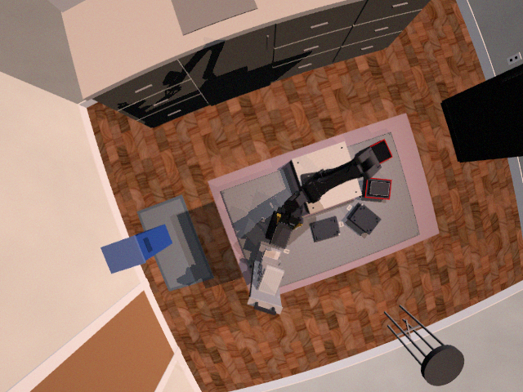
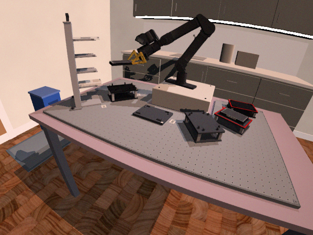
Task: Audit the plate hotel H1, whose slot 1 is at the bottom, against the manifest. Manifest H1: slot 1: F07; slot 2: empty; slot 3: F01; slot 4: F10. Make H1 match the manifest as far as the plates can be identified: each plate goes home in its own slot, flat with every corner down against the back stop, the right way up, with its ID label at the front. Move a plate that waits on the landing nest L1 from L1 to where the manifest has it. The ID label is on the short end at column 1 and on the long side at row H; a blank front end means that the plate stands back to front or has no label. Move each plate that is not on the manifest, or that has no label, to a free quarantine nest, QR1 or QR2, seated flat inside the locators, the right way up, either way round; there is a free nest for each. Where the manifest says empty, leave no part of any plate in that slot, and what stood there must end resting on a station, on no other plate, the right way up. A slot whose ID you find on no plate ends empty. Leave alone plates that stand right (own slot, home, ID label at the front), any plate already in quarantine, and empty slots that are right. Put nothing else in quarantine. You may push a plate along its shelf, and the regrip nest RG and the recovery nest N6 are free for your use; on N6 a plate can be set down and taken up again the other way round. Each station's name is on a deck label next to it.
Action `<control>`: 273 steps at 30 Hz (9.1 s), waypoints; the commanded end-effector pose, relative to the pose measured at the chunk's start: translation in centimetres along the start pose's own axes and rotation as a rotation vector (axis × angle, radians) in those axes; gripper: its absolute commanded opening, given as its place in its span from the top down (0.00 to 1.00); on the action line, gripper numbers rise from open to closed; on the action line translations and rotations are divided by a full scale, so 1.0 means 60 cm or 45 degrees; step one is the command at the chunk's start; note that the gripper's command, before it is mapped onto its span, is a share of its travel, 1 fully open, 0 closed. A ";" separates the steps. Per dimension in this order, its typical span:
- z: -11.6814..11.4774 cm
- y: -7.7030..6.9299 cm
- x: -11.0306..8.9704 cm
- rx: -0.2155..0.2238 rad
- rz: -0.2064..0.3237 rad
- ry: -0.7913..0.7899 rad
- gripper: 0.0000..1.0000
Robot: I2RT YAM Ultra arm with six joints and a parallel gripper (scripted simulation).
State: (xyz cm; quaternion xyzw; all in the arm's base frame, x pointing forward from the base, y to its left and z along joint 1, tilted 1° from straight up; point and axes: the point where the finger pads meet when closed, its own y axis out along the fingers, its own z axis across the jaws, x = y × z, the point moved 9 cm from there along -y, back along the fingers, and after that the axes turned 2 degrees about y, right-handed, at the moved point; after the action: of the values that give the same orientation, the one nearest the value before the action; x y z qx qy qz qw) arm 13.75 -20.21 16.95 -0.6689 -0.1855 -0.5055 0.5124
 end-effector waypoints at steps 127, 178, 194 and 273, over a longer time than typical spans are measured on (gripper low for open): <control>0.005 -0.046 0.115 0.007 -0.004 -0.003 0.14; 0.007 0.016 0.158 0.007 -0.006 -0.002 0.14; 0.007 0.036 0.170 0.007 -0.007 -0.002 0.14; 0.009 0.113 0.198 0.007 -0.008 -0.001 0.14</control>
State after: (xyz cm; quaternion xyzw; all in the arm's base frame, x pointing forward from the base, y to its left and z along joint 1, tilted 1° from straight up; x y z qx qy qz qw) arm 24.01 -25.53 23.21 -0.6669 -0.1794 -0.5008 0.5218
